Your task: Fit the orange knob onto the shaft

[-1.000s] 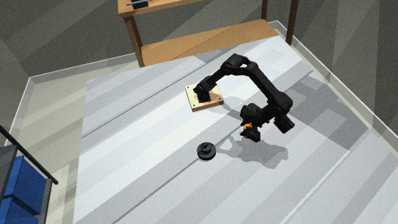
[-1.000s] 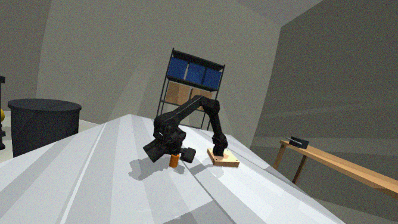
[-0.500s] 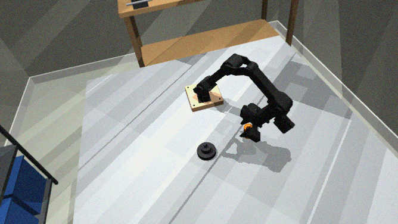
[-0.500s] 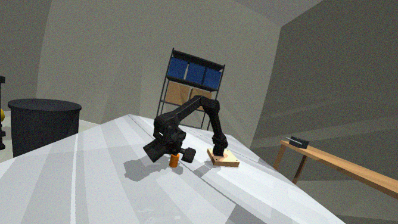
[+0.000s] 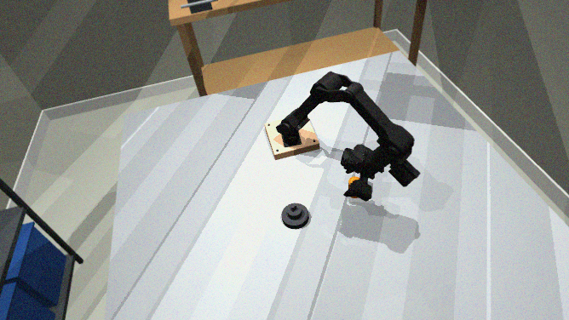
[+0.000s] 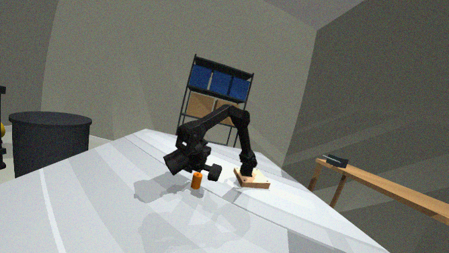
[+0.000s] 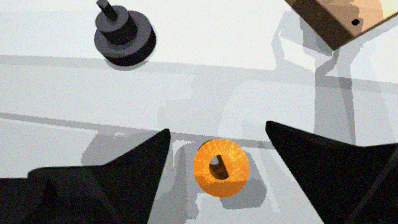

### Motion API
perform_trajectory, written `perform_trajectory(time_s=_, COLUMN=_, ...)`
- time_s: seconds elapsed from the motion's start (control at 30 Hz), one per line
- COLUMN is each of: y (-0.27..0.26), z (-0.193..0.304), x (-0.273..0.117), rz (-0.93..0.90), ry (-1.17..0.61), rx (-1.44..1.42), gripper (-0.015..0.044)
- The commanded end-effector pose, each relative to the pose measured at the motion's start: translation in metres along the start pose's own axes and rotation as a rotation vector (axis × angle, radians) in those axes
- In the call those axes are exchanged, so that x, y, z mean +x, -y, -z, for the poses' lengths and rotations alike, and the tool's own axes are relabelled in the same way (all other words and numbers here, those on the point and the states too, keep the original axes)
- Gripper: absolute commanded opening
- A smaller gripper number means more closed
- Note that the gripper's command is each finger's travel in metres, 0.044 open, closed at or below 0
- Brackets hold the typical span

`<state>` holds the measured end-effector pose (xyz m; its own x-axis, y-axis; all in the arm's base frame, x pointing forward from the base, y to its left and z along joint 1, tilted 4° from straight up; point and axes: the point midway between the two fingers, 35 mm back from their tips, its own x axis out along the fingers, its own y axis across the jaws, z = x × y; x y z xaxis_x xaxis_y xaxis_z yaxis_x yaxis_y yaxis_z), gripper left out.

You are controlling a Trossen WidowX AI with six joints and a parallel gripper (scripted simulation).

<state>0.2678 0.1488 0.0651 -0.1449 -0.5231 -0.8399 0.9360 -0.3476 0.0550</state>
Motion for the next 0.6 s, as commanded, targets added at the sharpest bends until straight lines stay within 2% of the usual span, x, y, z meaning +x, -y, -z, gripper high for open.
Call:
perform_trajectory(time_s=0.0, y=-0.002, z=-0.016, x=-0.028, rz=0.016, ry=-0.223, rx=0.015, gripper=0.044)
perform_trajectory(time_s=0.23, y=0.0, z=-0.044, x=-0.076, rz=-0.024, ry=-0.609, rx=-0.003, gripper=0.044)
perform_trajectory(time_s=0.57, y=0.0, z=-0.045, x=-0.077, rz=-0.031, ry=-0.619, rx=-0.019, gripper=0.044)
